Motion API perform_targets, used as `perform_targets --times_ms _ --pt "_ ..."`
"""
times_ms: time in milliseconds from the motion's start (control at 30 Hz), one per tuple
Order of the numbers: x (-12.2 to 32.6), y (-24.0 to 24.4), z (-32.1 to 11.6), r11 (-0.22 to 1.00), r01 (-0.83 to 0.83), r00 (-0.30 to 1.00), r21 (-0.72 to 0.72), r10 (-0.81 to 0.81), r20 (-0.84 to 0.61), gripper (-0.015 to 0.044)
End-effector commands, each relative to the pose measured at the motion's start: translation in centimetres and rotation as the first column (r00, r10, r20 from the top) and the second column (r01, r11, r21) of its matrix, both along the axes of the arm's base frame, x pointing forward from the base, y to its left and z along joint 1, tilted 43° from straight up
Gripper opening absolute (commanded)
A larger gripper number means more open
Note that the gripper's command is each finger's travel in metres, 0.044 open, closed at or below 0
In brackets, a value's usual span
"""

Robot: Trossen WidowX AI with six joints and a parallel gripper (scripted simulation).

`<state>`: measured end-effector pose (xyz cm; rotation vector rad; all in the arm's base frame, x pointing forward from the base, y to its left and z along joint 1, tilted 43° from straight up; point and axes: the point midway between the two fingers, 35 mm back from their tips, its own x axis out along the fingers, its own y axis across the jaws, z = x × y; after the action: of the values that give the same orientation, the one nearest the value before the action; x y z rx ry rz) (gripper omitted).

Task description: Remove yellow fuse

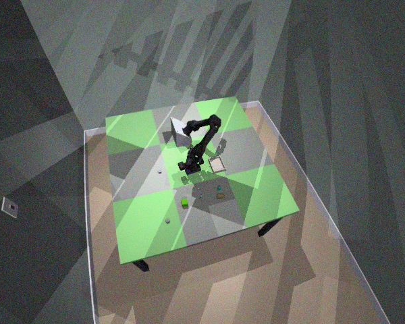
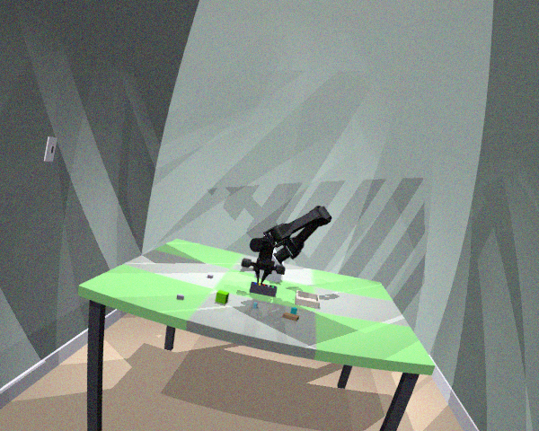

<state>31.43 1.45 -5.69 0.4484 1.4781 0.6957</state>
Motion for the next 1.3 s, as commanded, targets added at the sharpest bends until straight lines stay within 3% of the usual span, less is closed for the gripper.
perform_targets --times_ms 0,1267 --pt "0.0 0.0 0.0 1.0 0.0 1.0 0.0 0.0 0.0 0.0" --pt "0.2 -1.3 1.4 1.0 0.002 1.0 0.001 -0.002 -0.001 0.0"
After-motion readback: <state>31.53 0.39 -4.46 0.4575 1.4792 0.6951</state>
